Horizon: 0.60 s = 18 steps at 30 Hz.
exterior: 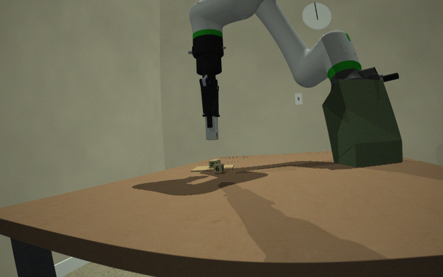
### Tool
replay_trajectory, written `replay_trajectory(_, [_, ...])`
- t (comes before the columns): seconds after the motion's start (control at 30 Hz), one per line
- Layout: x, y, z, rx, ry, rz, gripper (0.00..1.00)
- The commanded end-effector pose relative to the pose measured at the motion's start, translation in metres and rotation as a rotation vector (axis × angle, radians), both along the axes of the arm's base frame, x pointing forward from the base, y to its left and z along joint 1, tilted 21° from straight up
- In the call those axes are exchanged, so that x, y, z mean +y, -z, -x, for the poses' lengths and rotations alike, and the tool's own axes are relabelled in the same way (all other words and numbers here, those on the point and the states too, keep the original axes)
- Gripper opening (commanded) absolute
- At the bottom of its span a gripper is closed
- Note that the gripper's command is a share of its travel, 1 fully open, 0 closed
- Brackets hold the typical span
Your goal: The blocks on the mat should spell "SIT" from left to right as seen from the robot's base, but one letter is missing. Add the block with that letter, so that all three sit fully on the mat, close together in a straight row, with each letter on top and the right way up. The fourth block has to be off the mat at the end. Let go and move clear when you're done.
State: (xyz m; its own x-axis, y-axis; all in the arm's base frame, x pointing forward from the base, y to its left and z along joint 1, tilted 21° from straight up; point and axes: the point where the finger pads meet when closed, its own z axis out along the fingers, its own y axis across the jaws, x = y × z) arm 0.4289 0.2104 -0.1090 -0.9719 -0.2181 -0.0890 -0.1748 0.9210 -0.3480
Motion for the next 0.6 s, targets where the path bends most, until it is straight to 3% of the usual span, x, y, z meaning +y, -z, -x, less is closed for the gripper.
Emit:
replay_trajectory(0.0, [-0.008,-0.004,-0.007,0.057,-0.125,0.016,0.13])
replay_trajectory(0.57, [-0.037,-0.019,-0.030,0.201,-0.546,0.084,0.13])
